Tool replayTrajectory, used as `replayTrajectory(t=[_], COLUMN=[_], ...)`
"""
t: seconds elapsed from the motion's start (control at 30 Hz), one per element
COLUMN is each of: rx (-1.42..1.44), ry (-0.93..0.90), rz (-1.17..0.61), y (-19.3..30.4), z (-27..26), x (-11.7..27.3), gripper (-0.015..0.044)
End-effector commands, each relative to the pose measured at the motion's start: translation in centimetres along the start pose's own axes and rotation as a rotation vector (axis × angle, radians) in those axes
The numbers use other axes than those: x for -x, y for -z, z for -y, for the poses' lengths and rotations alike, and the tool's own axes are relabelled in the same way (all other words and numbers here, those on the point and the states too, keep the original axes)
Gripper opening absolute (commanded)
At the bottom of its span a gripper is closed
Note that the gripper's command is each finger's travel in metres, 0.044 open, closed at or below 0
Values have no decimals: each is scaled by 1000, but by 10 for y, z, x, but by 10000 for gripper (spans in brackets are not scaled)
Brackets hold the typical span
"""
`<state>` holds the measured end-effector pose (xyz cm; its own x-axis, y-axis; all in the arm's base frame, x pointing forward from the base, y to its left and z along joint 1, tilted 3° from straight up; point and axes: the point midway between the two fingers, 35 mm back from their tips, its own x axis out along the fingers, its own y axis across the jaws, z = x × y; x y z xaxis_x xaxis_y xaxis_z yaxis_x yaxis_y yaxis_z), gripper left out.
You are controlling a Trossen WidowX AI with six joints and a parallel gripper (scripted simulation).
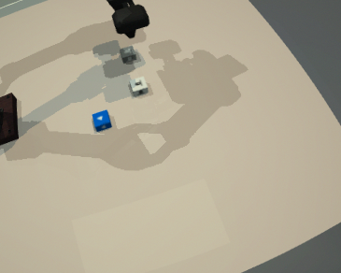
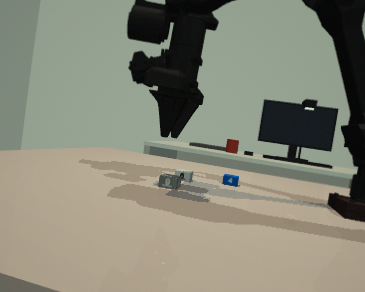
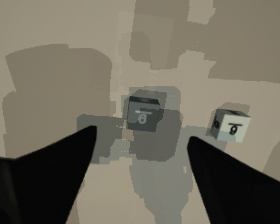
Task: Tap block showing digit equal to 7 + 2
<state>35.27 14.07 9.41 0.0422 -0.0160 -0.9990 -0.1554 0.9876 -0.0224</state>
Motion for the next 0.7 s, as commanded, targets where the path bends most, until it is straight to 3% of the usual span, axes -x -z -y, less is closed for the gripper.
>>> replayTrajectory(t=[0.0,0.2,0.67], rx=[2,2,2], ry=[7,7,7], rz=[-32,-32,-32], y=[7,7,7], z=[1,1,1], x=[-39,-39,-47], gripper=[164,20,20])
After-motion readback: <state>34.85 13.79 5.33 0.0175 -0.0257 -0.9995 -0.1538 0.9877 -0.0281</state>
